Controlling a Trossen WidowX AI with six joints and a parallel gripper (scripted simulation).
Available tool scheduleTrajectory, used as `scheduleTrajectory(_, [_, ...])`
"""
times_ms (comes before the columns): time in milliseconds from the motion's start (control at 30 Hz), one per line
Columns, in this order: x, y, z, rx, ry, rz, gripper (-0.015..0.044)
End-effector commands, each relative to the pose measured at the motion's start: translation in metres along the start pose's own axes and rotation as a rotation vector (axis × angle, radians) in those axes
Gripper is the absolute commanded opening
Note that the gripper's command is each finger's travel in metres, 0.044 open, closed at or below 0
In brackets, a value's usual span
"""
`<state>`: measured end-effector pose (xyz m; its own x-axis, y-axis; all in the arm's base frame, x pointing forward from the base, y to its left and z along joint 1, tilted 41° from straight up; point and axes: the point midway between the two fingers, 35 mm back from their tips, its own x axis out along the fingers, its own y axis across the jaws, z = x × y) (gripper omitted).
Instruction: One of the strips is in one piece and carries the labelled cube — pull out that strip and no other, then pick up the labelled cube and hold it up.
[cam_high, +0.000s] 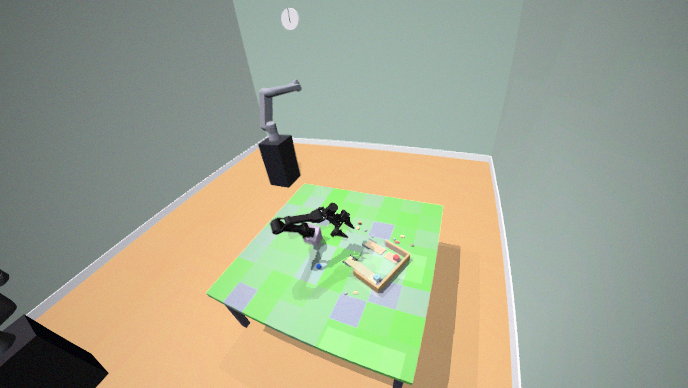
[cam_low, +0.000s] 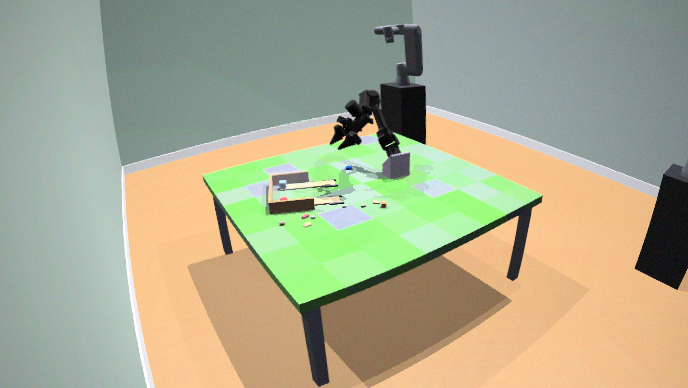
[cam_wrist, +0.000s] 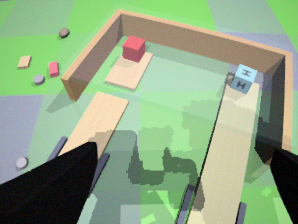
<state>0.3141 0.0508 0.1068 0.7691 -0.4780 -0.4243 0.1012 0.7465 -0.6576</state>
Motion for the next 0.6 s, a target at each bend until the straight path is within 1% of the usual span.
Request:
scheduleTrajectory(0, [0.000, 0.001, 0.000, 0.007, -0.001, 0.004, 0.0400])
scheduleTrajectory(100, [0.012, -0.002, -0.002, 0.022, 0.075, 0.002, 0.0321])
scheduleTrajectory(300, [0.056, -0.022, -0.022, 0.117, 0.415, -0.031, 0.0164])
scheduleTrajectory(500, [0.085, -0.049, -0.054, 0.249, 0.785, -0.107, 0.0006])
scheduleTrajectory(567, [0.090, -0.058, -0.065, 0.293, 0.899, -0.142, 0.0000])
